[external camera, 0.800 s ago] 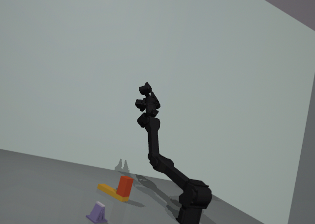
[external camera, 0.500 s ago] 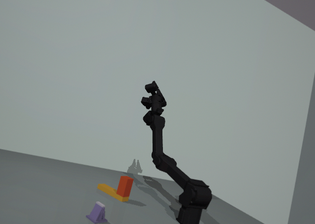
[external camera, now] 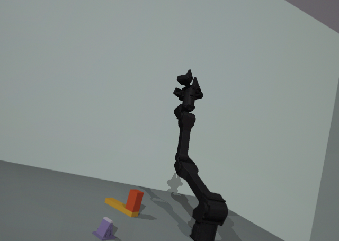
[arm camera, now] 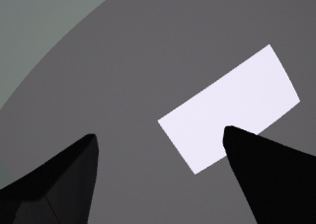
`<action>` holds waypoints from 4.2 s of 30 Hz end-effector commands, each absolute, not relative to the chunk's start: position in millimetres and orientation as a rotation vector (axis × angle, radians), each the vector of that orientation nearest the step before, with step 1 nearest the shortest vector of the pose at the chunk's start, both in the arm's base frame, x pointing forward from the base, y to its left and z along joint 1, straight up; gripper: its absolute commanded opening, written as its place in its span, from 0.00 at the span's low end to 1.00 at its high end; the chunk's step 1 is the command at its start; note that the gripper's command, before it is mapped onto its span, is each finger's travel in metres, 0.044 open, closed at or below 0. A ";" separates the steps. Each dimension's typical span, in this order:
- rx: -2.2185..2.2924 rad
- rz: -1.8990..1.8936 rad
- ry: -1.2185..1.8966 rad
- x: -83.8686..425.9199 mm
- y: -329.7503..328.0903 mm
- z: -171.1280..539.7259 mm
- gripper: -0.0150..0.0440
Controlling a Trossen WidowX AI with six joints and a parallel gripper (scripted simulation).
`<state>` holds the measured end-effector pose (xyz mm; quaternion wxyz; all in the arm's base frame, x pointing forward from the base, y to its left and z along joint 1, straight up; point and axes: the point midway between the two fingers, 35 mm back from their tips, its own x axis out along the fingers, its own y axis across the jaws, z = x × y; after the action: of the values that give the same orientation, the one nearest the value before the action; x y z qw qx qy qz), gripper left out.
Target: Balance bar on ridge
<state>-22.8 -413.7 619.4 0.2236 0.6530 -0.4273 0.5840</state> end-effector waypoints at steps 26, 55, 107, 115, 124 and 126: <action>1.263 1.330 -0.880 -68.2 -183.9 695.9 0.79; 0.756 0.863 -0.486 35.6 27.0 673.9 0.79; 0.372 -0.037 0.173 304.2 8.5 484.5 0.79; 0.366 -0.180 0.355 326.4 -27.7 432.0 0.79; 0.405 -0.338 0.507 333.3 -72.7 382.7 0.79; 0.417 -0.372 0.539 333.0 -82.9 372.1 0.79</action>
<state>330.2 -65.0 397.7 0.9423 0.1940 0.2259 -0.1529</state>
